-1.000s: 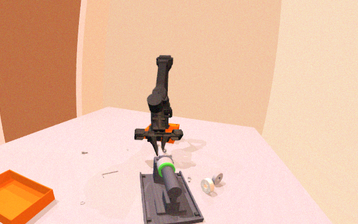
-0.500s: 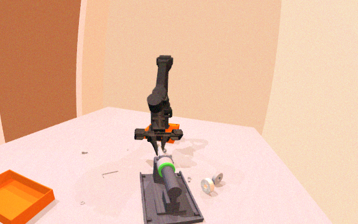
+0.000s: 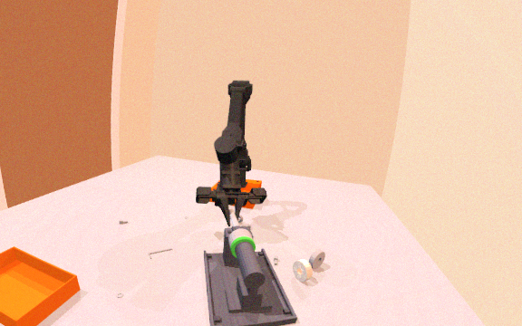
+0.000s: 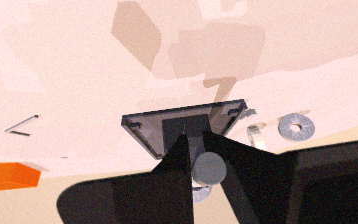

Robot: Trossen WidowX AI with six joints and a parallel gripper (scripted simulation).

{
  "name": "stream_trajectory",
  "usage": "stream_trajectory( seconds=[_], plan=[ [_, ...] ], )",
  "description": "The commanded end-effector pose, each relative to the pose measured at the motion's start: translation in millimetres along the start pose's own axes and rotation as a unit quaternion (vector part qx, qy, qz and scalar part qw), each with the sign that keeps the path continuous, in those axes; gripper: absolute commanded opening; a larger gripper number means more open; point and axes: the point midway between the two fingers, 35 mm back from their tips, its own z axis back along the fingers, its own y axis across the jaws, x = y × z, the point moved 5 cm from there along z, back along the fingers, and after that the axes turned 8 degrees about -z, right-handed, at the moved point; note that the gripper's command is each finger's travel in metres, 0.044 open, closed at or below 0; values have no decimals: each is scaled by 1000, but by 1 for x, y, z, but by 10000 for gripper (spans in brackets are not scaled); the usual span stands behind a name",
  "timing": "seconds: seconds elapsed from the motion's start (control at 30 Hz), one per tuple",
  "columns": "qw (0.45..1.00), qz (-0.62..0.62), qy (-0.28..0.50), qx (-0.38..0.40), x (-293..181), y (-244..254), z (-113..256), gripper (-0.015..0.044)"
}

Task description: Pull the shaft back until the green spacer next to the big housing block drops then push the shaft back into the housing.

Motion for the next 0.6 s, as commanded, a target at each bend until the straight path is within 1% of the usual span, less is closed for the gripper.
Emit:
stream_trajectory(
  seconds=[0.0,0.57],
  plan=[
    [1000,2,0,-1,1,0,1,0],
    [1000,2,0,-1,2,0,2,0]
  ],
)
